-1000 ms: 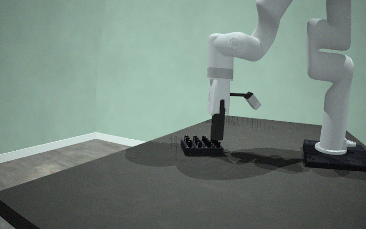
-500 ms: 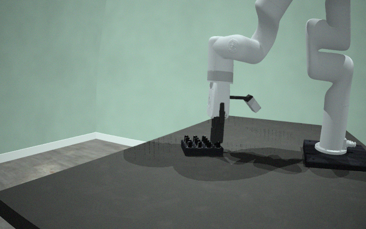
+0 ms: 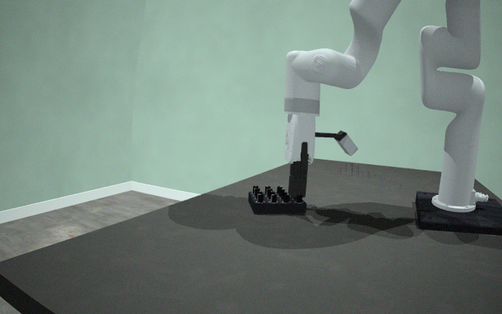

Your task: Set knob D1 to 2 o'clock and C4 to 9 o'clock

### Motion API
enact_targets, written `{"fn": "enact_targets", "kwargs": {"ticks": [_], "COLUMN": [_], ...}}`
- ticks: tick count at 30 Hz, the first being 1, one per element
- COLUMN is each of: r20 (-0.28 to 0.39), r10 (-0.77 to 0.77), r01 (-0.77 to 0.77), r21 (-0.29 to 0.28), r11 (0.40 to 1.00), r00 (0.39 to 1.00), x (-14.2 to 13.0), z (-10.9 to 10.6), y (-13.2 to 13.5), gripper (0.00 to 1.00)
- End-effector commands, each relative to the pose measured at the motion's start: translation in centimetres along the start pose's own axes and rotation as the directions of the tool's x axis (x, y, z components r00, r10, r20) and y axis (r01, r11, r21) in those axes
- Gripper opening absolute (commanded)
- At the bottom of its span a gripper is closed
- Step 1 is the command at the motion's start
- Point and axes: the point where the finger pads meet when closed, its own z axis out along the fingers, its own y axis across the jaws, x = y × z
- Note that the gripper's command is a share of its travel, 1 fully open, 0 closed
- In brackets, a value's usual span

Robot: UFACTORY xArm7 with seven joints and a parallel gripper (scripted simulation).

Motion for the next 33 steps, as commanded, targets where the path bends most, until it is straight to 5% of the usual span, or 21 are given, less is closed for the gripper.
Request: {"fn": "enact_targets", "kwargs": {"ticks": [1,26,27,33], "r20": [0.003,0.003,0.003,0.003], "r10": [0.0,0.0,0.0,0.0], "r01": [0.0,0.0,0.0,0.0], "r21": [0.001,0.001,0.001,0.001], "r11": [1.0,1.0,1.0,1.0], "r00": [1.0,1.0,1.0,1.0], "x": [-0.12,-0.12,-0.12,-0.12], "z": [-0.09,-0.09,-0.09,-0.09], "y": [-0.04,-0.04,-0.04,-0.04], "gripper": [0.19,0.19,0.08,0.08]}}
